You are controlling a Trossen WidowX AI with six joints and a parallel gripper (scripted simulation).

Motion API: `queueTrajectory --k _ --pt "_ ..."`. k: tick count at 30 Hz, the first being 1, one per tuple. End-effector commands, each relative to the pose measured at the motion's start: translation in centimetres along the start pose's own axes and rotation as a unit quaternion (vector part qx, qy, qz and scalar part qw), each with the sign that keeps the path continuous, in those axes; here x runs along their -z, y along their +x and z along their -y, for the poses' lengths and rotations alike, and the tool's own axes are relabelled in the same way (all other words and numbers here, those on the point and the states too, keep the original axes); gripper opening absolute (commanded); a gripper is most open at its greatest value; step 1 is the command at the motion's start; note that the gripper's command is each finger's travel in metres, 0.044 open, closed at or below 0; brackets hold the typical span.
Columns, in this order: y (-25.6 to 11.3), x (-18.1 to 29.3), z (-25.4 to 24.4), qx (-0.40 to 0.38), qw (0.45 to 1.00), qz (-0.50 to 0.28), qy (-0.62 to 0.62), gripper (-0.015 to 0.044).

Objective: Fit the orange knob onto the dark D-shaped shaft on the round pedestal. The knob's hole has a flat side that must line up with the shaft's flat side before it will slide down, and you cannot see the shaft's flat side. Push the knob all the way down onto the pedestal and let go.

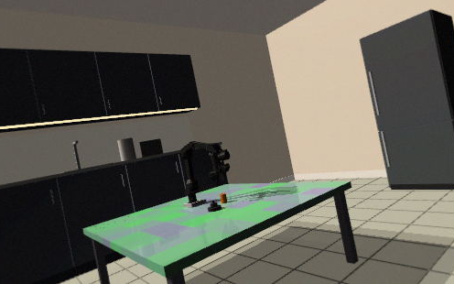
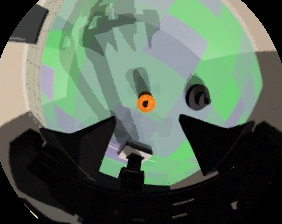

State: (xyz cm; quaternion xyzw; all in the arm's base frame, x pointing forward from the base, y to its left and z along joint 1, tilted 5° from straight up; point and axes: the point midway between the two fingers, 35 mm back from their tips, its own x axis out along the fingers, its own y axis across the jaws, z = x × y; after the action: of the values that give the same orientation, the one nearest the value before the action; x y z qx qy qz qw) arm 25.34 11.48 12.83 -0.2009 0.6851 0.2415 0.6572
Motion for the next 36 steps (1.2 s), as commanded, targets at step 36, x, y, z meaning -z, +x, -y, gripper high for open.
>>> queueTrajectory --k 36 --pt "5.9 0.0 0.1 0.002 0.974 -0.002 0.225 0.0440"
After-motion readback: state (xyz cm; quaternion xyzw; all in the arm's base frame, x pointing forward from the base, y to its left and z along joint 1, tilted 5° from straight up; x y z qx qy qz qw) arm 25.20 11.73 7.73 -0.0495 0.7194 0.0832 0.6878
